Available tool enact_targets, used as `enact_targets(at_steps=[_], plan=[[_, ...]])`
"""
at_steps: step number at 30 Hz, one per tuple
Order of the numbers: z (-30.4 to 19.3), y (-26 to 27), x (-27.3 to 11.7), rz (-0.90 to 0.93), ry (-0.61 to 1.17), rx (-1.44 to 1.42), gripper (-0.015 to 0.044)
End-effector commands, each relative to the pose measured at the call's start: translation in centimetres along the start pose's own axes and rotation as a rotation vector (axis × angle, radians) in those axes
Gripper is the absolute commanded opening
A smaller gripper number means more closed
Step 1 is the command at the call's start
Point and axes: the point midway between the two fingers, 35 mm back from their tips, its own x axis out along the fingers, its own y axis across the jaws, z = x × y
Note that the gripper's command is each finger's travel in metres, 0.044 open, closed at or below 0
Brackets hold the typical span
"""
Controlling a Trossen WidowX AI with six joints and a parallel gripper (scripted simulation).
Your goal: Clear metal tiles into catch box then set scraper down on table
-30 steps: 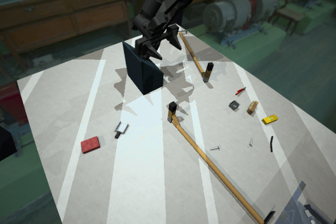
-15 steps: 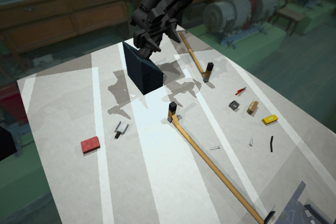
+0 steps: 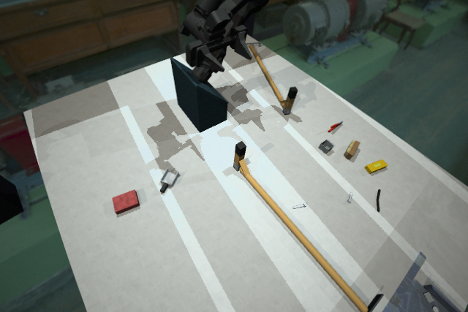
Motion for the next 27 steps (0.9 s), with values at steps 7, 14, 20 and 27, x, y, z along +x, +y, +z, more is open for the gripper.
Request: enact_targets(at_steps=[7,14,20,27], plan=[[0.0,0.1,0.0,0.004,0.003,0.001,0.044],[-0.8,0.0,1.5,-0.004,0.02,0.031,0.044],[-2.1,-0.3,2.9,-0.005,0.057,0.05,0.044],[-4.3,-0.7,4.6,-0.007,0.116,0.067,0.044]])
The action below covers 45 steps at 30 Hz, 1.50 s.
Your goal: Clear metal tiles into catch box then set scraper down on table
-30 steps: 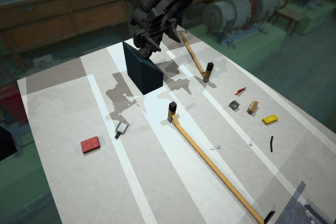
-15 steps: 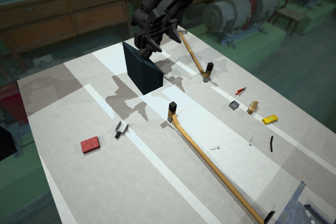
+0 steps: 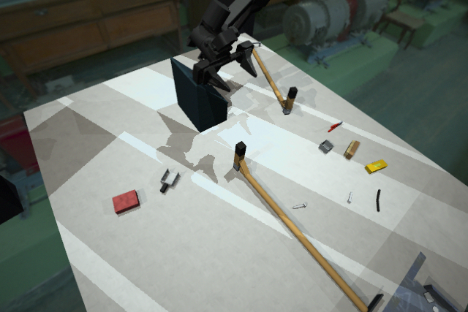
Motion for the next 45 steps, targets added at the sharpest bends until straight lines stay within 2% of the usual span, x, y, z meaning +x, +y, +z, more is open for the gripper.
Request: enact_targets(at_steps=[1,25,45], plan=[[-1.4,-0.6,1.2,-0.009,0.039,0.017,0.044],[-10.0,-1.6,6.4,-0.035,0.297,0.038,0.044],[-18.8,-1.6,8.3,-0.061,0.565,0.004,0.044]])
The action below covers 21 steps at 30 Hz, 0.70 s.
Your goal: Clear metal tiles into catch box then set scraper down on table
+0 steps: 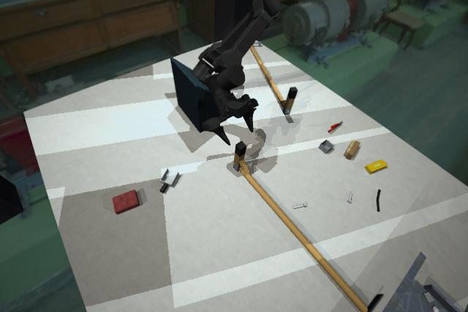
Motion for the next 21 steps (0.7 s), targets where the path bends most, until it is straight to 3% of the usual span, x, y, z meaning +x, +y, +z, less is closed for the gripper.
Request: enact_targets(at_steps=[1,11,21], plan=[[-1.7,-0.2,1.2,-0.015,0.067,-0.011,0.044],[-3.7,-0.1,2.3,-0.025,0.14,-0.027,0.044],[-2.1,-0.2,0.2,-0.028,0.141,-0.029,0.044]])
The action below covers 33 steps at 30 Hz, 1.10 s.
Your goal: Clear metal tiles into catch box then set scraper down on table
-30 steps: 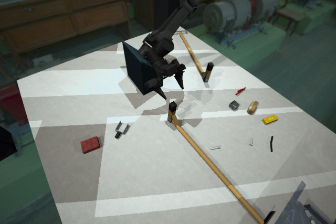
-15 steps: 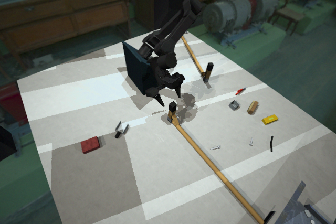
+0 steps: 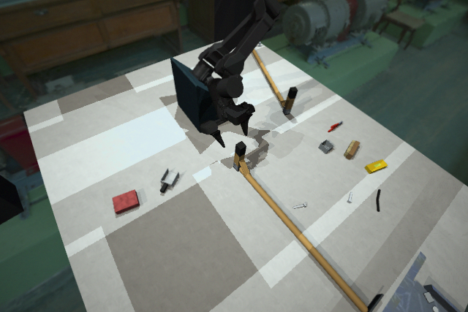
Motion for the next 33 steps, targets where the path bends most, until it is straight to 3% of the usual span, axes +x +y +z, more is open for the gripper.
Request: enact_targets(at_steps=[1,16,33], plan=[[1.2,0.2,-1.2,0.005,-0.014,-0.02,0.044],[2.2,0.5,-3.9,0.009,-0.021,-0.019,0.044],[-0.2,0.5,-0.7,0.011,-0.021,-0.018,0.044]])
